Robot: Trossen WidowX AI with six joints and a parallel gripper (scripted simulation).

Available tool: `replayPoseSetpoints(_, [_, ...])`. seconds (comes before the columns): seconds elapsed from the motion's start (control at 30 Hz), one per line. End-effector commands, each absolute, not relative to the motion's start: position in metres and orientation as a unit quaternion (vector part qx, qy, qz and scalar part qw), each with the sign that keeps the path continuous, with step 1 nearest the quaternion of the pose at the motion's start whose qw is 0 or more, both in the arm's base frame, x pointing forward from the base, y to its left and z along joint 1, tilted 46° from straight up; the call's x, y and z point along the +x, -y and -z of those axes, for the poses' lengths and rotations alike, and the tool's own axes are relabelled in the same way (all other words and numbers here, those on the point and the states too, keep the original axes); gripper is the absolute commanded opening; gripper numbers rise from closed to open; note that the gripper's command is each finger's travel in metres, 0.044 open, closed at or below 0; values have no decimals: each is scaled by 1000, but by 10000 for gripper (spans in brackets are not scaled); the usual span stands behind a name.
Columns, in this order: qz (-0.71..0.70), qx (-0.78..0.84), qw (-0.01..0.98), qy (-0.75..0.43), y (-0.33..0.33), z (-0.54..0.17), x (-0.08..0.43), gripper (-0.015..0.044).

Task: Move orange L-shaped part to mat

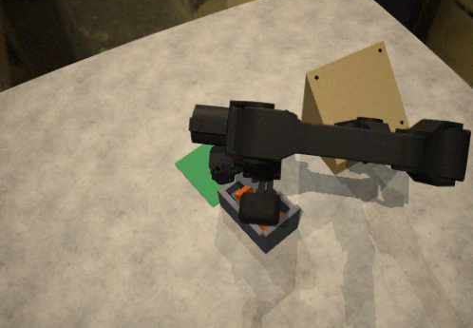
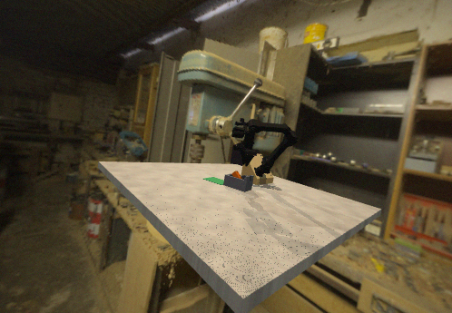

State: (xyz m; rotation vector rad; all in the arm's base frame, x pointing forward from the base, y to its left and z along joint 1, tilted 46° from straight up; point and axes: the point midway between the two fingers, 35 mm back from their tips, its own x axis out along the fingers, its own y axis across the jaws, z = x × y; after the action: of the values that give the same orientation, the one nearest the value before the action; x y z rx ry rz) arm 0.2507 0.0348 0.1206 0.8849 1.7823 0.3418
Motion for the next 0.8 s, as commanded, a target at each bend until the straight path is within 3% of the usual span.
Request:
replayPoseSetpoints(0.0, [125,528,376,-751,-12,-96,270,280])
replayPoseSetpoints(0.77, [151,541,357,-747,-31,-73,266,280])
